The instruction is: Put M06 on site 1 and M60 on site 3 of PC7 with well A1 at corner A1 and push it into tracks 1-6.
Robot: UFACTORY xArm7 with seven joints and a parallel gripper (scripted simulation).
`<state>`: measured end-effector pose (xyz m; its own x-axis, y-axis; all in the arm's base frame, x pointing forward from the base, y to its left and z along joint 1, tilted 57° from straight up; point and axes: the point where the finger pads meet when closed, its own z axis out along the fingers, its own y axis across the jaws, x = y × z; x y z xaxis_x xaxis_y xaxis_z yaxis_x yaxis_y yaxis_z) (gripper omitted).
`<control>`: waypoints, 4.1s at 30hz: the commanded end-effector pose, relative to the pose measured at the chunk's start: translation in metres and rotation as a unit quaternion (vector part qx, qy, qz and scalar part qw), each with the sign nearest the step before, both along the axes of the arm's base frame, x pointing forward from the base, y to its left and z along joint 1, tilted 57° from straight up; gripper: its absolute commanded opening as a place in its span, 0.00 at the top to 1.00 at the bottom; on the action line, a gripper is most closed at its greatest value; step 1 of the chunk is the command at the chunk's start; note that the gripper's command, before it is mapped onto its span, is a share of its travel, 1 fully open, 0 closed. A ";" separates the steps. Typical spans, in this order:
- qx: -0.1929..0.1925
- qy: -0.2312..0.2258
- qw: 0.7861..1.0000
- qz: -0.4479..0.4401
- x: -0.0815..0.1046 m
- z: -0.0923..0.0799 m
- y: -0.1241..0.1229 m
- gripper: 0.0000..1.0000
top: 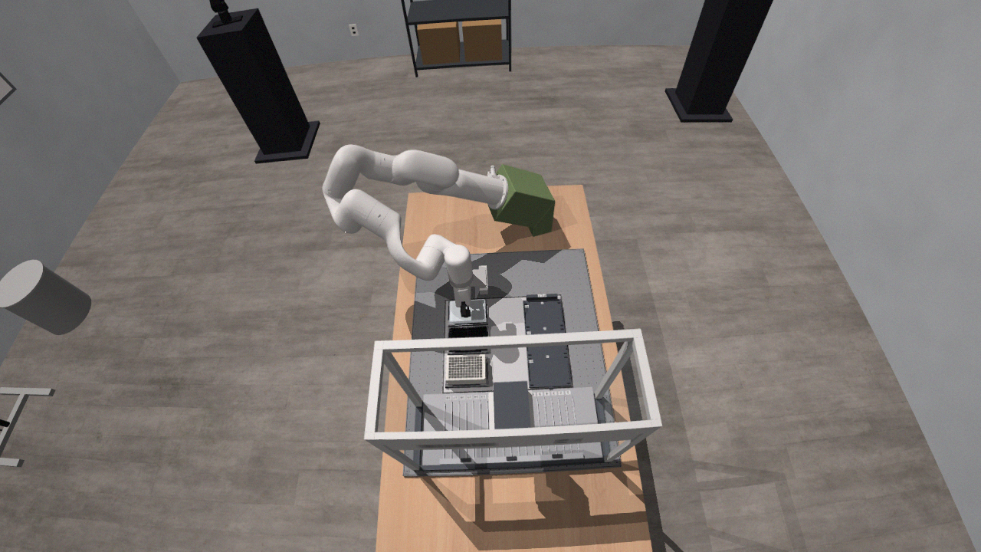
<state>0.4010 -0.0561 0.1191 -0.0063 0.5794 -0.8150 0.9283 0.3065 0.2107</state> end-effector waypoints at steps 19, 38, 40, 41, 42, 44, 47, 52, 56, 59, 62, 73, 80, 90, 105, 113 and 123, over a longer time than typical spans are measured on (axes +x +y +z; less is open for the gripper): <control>0.000 -0.001 1.000 0.002 0.012 -0.015 -0.020 0.00; 0.000 -0.001 1.000 0.002 0.014 -0.018 -0.024 0.00; 0.000 -0.001 1.000 0.002 0.014 -0.019 -0.025 0.00; 0.000 -0.001 1.000 0.002 0.014 -0.019 -0.026 0.00; 0.000 -0.001 1.000 0.002 0.015 -0.019 -0.026 0.00; 0.000 -0.001 1.000 0.002 0.015 -0.020 -0.027 0.00; 0.000 -0.001 1.000 0.002 0.016 -0.021 -0.028 0.00; 0.000 -0.001 1.000 0.002 0.017 -0.022 -0.030 0.00; 0.000 -0.001 1.000 0.002 0.018 -0.024 -0.032 0.00; 0.000 -0.001 1.000 0.002 0.018 -0.025 -0.034 0.00; 0.000 -0.001 1.000 0.002 0.019 -0.026 -0.035 0.00; 0.000 -0.001 1.000 0.002 0.019 -0.026 -0.035 0.00; 0.000 -0.001 1.000 0.002 0.019 -0.026 -0.036 0.00; 0.000 -0.001 1.000 0.002 0.019 -0.026 -0.035 1.00; 0.000 -0.001 1.000 0.002 0.019 -0.026 -0.035 1.00; 0.000 -0.001 1.000 0.002 0.019 -0.026 -0.035 1.00; 0.000 -0.001 1.000 0.002 0.019 -0.026 -0.035 1.00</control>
